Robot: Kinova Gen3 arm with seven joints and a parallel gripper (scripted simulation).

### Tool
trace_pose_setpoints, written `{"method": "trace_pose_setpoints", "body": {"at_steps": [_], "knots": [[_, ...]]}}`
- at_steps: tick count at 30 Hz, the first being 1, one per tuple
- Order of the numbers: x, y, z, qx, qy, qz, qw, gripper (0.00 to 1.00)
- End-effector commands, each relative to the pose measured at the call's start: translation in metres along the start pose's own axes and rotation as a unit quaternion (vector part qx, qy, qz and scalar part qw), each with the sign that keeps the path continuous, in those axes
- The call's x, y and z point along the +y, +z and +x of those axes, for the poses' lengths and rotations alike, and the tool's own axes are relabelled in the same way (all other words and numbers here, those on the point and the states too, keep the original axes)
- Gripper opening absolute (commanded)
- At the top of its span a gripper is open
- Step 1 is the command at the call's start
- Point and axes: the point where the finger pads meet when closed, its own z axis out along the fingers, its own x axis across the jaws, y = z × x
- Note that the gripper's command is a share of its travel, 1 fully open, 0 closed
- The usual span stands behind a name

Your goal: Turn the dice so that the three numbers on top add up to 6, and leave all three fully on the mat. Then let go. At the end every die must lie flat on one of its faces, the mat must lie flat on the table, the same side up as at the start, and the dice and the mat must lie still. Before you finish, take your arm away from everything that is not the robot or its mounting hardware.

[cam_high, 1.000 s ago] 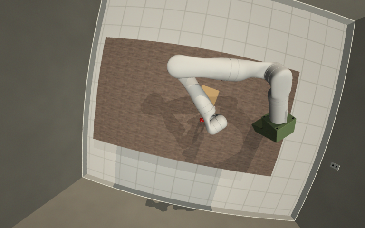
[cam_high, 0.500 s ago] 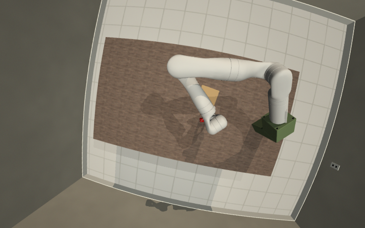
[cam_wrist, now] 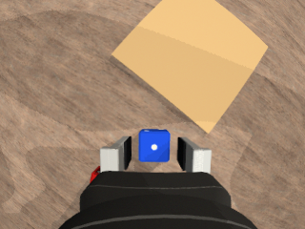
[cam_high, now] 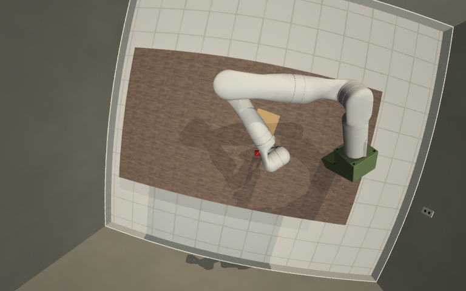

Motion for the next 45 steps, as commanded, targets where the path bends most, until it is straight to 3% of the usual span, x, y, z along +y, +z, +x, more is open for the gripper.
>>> {"method": "trace_pose_setpoints", "body": {"at_steps": [1,32,45], "knots": [[0.000,-0.001,-0.001,-0.001,0.000,0.000,1.000,0.87],[0.000,0.000,-0.001,-0.001,0.000,0.000,1.000,0.87],[0.000,0.015,-0.001,-0.001,0.000,0.000,1.000,0.87]]}}
